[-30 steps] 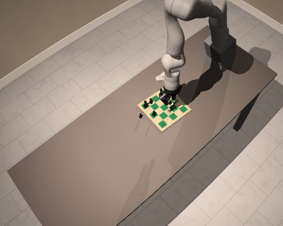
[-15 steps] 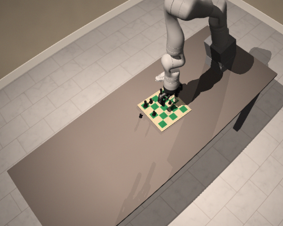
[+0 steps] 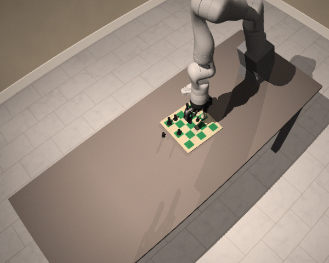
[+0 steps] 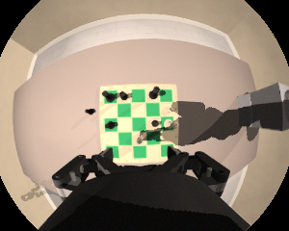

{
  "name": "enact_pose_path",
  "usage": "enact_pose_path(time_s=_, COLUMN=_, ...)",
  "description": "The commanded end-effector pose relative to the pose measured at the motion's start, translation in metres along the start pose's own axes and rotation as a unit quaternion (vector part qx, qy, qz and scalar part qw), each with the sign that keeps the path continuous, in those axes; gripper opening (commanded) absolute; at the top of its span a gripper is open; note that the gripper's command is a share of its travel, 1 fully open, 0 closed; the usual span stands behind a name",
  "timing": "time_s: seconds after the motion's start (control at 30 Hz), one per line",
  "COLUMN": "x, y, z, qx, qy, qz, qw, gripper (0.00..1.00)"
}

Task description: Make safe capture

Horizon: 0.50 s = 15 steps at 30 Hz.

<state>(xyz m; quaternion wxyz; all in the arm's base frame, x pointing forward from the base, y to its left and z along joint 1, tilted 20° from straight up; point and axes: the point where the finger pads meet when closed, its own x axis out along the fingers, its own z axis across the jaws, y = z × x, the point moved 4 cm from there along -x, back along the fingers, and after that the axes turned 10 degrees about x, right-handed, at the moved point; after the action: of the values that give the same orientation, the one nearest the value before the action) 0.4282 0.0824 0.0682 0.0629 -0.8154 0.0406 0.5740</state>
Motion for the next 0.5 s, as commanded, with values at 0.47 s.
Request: enact_pose_path(time_s=0.47, x=-0.0110, y=0.0000, z=-0.0007, qx=0.001, qy=0.001, qz=-0.001, qw=1.000, gripper=1.00)
